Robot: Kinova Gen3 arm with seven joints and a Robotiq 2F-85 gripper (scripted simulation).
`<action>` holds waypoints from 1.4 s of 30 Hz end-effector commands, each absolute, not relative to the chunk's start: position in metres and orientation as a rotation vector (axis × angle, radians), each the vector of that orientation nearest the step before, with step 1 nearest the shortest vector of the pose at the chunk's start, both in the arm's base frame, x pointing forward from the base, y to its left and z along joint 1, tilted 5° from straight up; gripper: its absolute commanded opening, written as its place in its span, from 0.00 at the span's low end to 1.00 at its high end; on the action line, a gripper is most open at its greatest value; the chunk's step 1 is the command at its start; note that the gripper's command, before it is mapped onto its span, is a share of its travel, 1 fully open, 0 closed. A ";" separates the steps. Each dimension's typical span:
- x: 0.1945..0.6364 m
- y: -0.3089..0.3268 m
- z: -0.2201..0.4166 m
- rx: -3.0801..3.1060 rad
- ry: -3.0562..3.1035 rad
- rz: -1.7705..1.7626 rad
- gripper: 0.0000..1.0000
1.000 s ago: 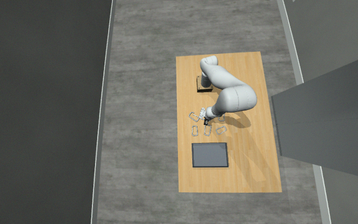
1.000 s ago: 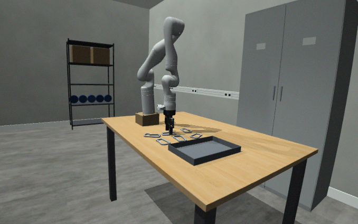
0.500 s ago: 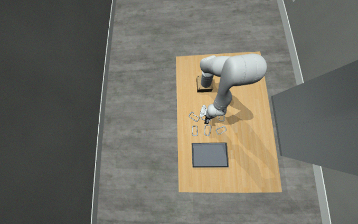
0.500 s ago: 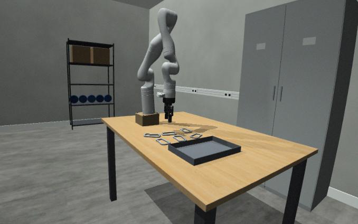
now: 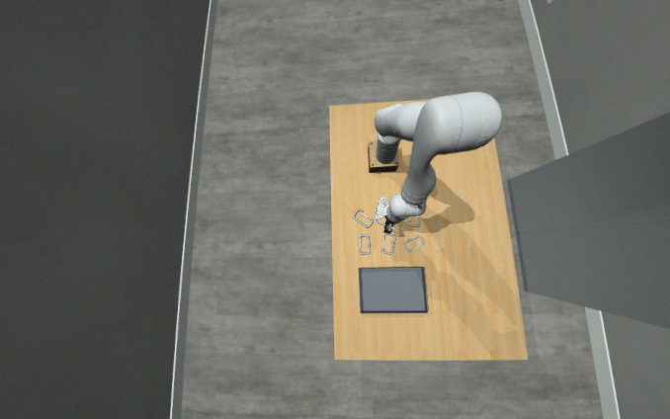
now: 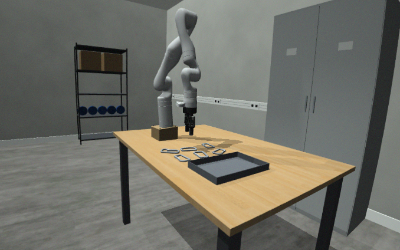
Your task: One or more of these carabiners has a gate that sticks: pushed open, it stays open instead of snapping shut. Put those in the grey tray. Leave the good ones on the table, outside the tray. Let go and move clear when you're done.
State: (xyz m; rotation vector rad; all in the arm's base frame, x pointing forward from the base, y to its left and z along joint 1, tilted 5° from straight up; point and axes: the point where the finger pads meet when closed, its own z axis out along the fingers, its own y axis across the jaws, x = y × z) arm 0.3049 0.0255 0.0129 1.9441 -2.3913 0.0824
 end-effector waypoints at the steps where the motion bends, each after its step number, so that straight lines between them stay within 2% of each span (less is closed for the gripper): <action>1: 0.305 0.026 0.013 1.945 -2.392 0.083 1.00; 19: 0.305 0.026 0.013 1.945 -2.392 0.083 1.00; 20: 0.328 0.033 0.057 1.945 -2.392 0.083 1.00; 36: 0.328 0.033 0.057 1.945 -2.392 0.083 1.00; 37: 0.350 0.039 0.099 1.938 -2.390 0.080 1.00; 42: 0.350 0.039 0.099 1.938 -2.390 0.080 1.00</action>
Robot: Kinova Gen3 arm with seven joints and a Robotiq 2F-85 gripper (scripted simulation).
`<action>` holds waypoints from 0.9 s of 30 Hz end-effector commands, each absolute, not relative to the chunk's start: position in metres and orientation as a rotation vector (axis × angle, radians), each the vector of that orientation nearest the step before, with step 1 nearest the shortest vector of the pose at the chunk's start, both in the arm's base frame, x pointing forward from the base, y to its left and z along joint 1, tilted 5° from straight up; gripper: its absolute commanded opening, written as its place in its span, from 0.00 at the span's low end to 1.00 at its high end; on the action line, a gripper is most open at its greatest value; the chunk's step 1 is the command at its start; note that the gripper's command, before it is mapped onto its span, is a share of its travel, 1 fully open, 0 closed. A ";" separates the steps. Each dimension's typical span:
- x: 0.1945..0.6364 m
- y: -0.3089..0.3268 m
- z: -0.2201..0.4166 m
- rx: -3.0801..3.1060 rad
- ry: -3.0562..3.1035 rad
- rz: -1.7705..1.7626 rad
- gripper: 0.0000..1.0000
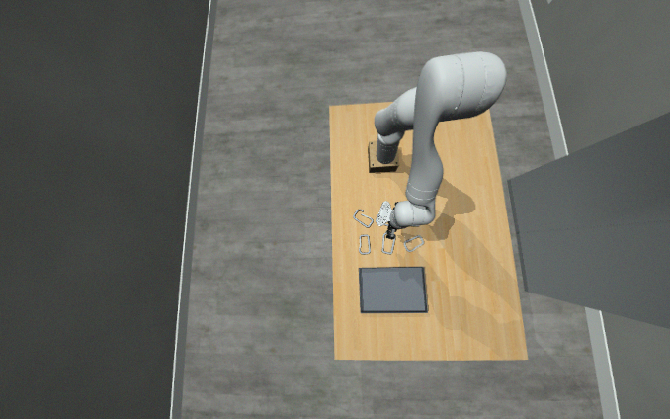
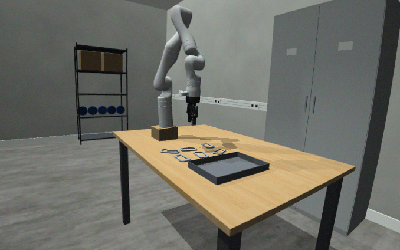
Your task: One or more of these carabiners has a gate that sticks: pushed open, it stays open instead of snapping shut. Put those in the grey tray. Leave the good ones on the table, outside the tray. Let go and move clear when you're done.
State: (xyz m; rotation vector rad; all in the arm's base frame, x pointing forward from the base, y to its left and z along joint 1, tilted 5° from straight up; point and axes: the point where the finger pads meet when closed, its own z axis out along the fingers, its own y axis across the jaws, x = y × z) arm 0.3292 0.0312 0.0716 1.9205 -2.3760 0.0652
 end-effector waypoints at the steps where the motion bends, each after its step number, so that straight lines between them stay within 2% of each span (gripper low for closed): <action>1: 0.350 0.039 0.099 1.938 -2.390 0.080 1.00; 11: 0.350 0.039 0.099 1.938 -2.390 0.080 1.00; 12: 0.373 0.046 0.141 1.935 -2.389 0.079 1.00; 27: 0.373 0.046 0.141 1.935 -2.389 0.079 1.00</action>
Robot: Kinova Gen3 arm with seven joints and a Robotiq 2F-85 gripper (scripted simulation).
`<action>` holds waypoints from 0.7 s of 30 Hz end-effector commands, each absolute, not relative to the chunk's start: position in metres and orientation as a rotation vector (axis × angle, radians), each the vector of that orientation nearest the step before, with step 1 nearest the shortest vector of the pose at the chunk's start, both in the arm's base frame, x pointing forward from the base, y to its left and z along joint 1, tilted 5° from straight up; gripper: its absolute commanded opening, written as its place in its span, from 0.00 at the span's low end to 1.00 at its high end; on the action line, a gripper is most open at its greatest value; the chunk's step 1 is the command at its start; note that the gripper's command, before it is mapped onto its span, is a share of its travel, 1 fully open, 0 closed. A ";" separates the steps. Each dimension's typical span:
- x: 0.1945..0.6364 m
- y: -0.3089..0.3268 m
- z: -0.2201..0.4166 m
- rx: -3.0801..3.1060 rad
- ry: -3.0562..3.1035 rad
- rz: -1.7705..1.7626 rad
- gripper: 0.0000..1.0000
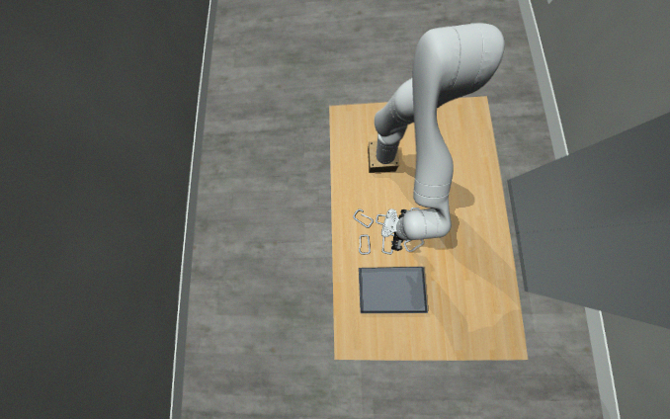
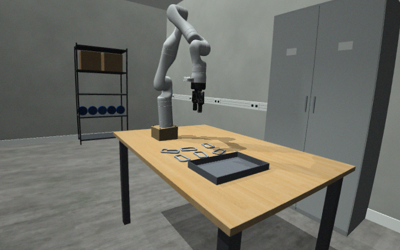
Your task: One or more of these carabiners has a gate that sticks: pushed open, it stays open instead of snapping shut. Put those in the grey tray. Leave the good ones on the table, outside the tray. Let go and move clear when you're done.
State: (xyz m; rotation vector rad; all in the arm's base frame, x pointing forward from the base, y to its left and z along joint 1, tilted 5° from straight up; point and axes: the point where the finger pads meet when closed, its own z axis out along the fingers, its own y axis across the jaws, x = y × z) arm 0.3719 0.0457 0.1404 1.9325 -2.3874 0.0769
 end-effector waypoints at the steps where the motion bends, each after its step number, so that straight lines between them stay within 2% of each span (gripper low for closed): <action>1: 0.373 0.046 0.141 1.935 -2.389 0.079 1.00; 2: 0.395 0.054 0.184 1.933 -2.388 0.077 1.00; 18: 0.395 0.054 0.184 1.933 -2.388 0.077 1.00; 19: 0.418 0.061 0.227 1.932 -2.388 0.077 1.00; 21: 0.418 0.061 0.227 1.932 -2.388 0.077 1.00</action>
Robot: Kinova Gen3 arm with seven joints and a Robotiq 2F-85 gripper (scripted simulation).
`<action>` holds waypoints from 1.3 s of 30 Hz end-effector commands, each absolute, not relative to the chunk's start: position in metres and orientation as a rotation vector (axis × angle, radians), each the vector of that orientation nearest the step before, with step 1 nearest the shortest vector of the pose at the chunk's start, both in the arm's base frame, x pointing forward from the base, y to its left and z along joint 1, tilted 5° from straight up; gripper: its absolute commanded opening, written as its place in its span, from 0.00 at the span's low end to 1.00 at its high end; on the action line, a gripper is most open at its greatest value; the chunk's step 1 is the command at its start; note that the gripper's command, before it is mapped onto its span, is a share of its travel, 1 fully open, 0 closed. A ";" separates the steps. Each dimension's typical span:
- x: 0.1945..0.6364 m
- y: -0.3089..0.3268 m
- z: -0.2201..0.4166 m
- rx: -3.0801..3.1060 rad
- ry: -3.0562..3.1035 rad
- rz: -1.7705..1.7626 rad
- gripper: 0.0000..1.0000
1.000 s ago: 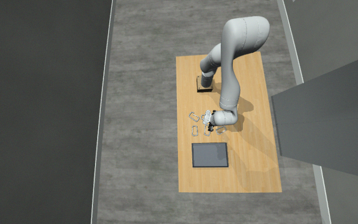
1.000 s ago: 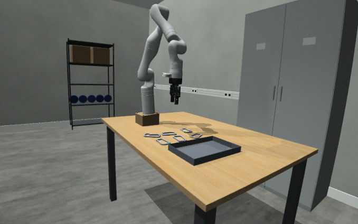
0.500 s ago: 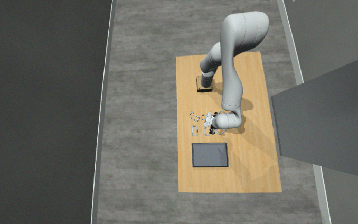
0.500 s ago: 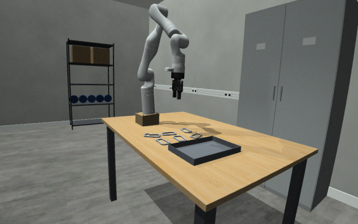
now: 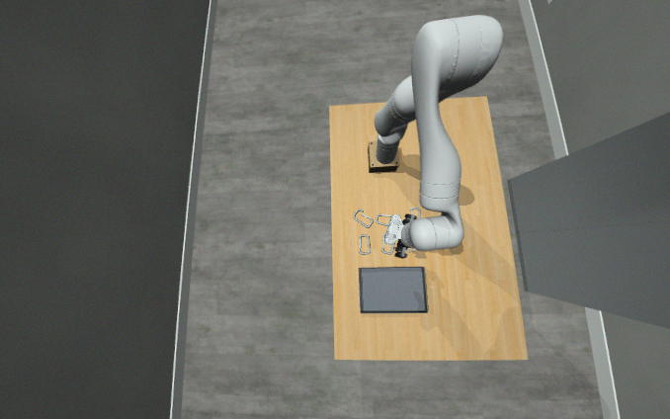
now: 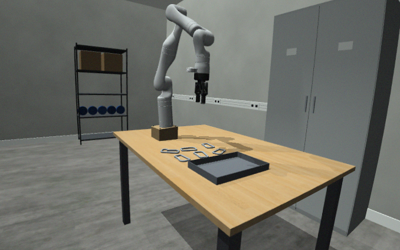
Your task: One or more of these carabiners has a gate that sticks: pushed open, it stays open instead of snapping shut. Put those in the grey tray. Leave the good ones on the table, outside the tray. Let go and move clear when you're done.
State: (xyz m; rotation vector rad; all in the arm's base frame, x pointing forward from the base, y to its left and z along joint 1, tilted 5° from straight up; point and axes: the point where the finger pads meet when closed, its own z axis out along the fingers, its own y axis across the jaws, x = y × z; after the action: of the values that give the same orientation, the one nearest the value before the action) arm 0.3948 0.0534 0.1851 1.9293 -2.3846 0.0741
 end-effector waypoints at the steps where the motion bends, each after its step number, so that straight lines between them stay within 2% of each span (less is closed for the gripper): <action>1: 0.418 0.061 0.227 1.932 -2.388 0.077 1.00; 14: 0.418 0.061 0.227 1.932 -2.388 0.077 1.00; 15: 0.417 0.061 0.227 1.587 -2.642 0.089 1.00; 31: 0.417 0.061 0.227 1.495 -2.698 0.092 1.00; 32: 0.418 0.059 0.227 1.105 -2.892 0.104 1.00; 39: 0.418 0.059 0.227 1.001 -2.933 0.107 1.00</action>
State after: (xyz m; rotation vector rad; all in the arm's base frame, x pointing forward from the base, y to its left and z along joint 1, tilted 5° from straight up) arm 0.4181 0.0576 0.2273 1.1662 -2.8677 0.0775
